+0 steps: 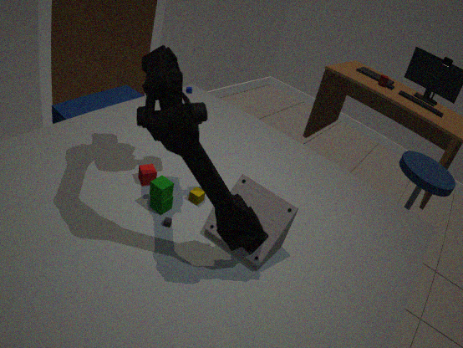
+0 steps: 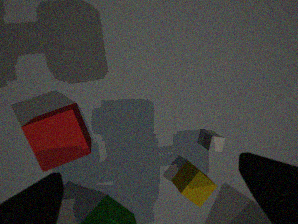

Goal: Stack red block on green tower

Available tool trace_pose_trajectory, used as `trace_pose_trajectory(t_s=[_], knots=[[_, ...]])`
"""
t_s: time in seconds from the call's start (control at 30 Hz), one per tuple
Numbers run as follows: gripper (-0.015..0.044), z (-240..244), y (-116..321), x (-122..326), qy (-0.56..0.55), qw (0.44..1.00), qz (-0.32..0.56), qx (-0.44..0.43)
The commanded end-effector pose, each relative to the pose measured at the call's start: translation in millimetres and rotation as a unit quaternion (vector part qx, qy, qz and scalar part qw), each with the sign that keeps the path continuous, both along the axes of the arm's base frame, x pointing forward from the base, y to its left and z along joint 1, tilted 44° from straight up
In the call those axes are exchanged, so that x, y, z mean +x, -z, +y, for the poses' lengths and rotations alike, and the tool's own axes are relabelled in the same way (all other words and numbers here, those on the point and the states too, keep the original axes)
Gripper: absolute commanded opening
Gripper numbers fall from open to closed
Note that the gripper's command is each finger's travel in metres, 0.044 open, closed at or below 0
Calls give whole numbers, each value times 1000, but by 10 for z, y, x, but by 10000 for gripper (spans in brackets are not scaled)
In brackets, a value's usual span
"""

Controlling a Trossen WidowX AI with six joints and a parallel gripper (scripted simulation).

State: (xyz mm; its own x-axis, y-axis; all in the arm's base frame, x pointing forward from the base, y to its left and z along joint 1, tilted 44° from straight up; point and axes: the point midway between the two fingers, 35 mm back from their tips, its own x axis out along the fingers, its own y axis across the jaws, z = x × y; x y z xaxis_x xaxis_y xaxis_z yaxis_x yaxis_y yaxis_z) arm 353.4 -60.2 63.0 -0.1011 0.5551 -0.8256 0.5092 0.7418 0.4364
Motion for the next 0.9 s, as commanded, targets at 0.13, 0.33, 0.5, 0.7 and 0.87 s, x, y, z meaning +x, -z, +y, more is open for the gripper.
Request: trace_pose_trajectory(t_s=[0.13,0.33,0.5,0.7,0.87], knots=[[440,586,-159,249,-84,989,-71,95],[440,571,-170,249,-84,989,-71,95],[440,679,-53,247,-84,989,-72,95],[440,934,218,204,-84,989,-72,95],[440,975,284,182,-84,989,-72,96]])
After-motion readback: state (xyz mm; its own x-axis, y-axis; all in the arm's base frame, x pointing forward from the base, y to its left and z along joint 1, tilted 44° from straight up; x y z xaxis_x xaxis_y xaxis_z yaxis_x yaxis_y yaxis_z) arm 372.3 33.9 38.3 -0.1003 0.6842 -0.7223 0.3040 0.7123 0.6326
